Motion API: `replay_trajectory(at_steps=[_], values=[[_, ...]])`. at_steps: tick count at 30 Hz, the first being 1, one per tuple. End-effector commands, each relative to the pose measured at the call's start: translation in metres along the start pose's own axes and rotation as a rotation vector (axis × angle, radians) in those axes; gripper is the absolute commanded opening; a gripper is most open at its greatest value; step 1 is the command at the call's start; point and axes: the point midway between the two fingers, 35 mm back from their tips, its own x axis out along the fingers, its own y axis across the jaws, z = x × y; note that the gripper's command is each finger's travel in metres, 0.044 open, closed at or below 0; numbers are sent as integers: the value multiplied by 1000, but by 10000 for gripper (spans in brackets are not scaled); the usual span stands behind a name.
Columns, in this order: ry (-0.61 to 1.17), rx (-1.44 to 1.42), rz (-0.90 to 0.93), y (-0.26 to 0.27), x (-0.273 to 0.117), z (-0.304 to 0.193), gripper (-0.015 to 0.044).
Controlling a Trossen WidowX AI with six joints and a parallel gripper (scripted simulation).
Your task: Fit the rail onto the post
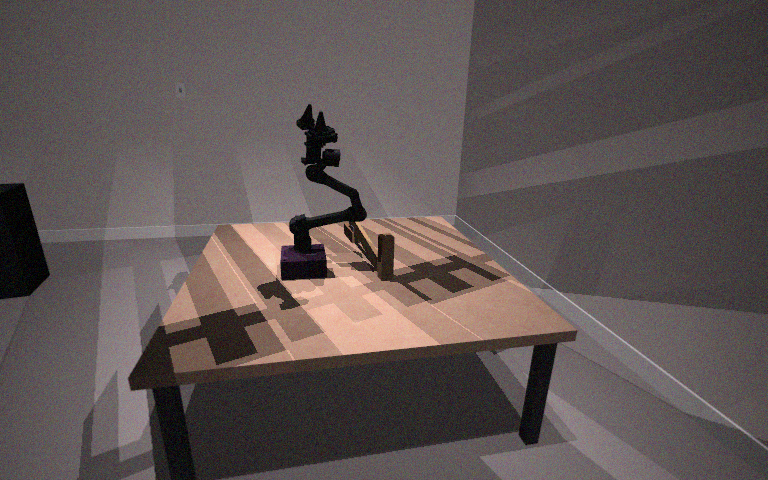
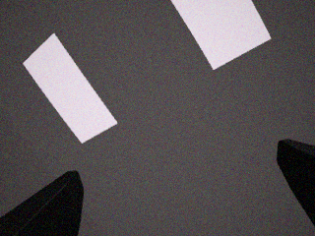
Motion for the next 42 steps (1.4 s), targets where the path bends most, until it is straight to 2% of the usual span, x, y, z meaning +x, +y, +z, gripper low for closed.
replay_trajectory(at_steps=[1,6,12,20,30,33,42], values=[[7,-9,-4,-1,0,-2,426],[190,-248,-100,-28,6,-53,440],[442,-577,-243,-85,-5,-105,440],[780,-992,-454,-179,-48,-129,440],[1124,-1343,-798,-277,-126,-81,440],[1144,-1412,-890,-288,-139,-55,440],[1439,-1629,-1165,-315,-202,24,440]])
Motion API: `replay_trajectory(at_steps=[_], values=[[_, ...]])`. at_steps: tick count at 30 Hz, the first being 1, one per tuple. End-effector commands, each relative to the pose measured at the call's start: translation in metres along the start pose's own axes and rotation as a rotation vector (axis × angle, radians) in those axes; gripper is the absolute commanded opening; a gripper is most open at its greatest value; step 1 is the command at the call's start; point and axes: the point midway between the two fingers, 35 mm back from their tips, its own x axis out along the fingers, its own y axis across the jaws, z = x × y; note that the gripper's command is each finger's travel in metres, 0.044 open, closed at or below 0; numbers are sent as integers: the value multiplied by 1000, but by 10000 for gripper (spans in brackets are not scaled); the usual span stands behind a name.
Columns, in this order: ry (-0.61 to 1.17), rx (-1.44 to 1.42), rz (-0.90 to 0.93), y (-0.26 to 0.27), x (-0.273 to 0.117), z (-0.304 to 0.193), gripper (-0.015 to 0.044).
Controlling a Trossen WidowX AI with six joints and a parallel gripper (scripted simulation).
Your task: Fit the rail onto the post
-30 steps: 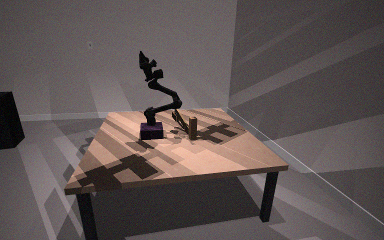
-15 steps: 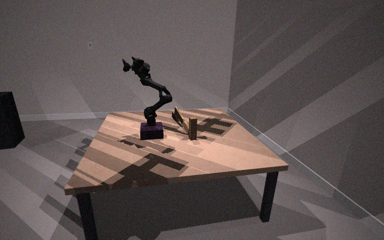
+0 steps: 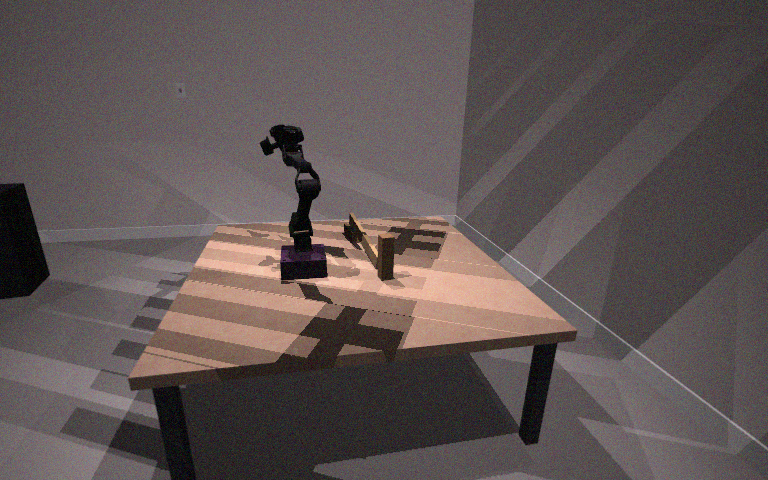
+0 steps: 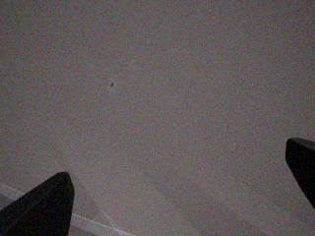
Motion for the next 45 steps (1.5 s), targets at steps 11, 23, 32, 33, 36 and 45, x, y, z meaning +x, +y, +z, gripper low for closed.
replay_trajectory(at_steps=[11,23,32,33,36,45], values=[[690,-359,-242,-131,-31,-163,440],[1374,-374,-237,-223,-179,-278,440],[1780,-134,-97,-231,-333,-318,440],[1813,-94,-76,-228,-350,-320,440],[1889,39,-7,-214,-400,-322,440],[1929,365,146,-163,-490,-314,440]])
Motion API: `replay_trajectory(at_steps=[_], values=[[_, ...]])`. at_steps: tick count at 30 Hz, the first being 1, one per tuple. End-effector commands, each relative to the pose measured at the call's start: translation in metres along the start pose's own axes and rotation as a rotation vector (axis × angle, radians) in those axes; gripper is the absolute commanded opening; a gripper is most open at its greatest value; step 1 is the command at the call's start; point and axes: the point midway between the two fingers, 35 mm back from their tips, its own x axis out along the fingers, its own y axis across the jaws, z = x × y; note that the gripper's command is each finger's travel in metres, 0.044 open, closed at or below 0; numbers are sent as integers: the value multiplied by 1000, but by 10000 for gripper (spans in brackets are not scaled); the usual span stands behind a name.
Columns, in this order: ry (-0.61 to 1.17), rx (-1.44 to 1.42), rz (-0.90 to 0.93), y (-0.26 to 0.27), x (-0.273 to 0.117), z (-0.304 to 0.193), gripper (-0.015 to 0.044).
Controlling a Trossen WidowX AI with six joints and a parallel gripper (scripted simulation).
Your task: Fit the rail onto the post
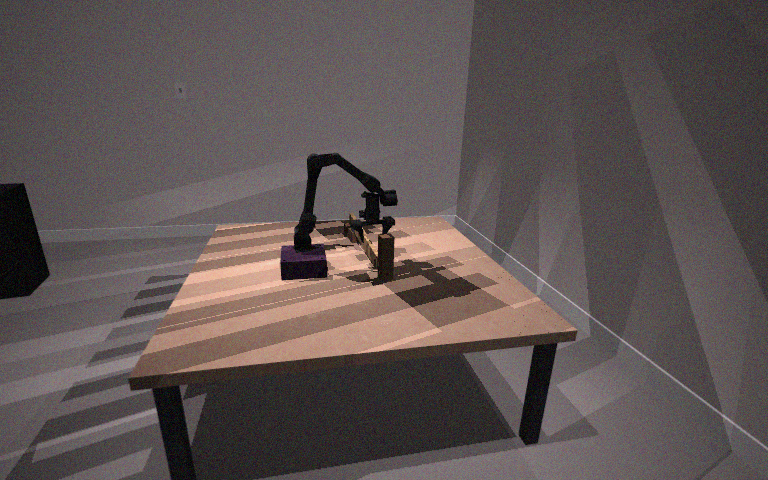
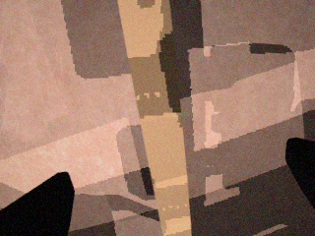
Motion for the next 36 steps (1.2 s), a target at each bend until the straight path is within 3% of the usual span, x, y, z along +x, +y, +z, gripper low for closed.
replay_trajectory(at_steps=[1,36], values=[[-2,-12,26,3,1,-5,440],[-2,-12,27,4,55,-6,440]])
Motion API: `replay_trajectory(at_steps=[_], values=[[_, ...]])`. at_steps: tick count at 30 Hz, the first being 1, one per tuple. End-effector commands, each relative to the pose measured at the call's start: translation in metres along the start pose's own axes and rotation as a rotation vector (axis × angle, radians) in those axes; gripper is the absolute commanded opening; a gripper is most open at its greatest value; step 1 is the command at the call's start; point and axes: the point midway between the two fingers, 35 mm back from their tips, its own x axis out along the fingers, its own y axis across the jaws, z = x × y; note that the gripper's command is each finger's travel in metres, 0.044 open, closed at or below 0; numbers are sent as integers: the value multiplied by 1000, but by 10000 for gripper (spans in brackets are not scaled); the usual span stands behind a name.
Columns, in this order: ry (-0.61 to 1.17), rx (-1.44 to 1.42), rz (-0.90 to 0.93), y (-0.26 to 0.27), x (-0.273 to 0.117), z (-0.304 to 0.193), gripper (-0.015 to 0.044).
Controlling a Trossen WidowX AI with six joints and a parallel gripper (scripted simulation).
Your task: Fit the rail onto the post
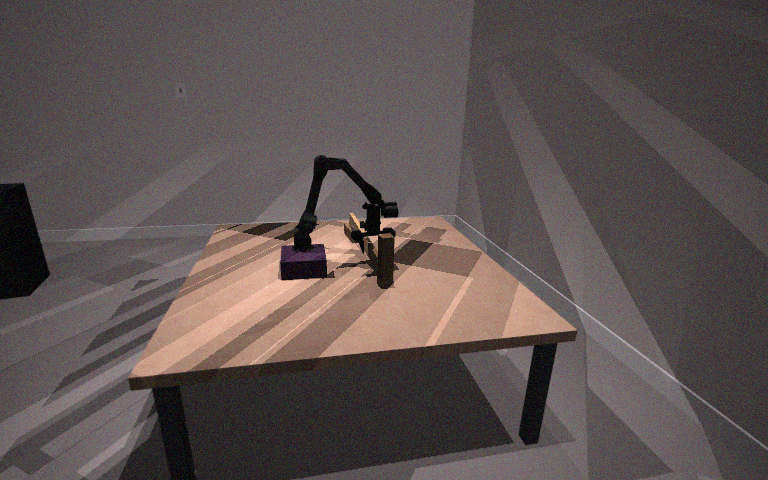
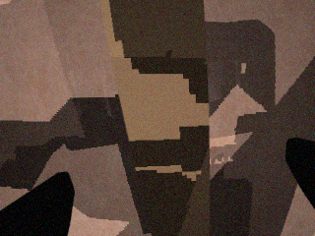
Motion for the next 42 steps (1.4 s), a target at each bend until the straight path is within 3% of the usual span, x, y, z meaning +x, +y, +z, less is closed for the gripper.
replay_trajectory(at_steps=[1,12,26,34,42], values=[[1,-4,8,3,7,0,440],[1,-4,8,5,22,0,440],[1,-4,8,5,22,0,72],[1,-4,8,5,22,0,0],[1,-4,8,5,22,0,0]])
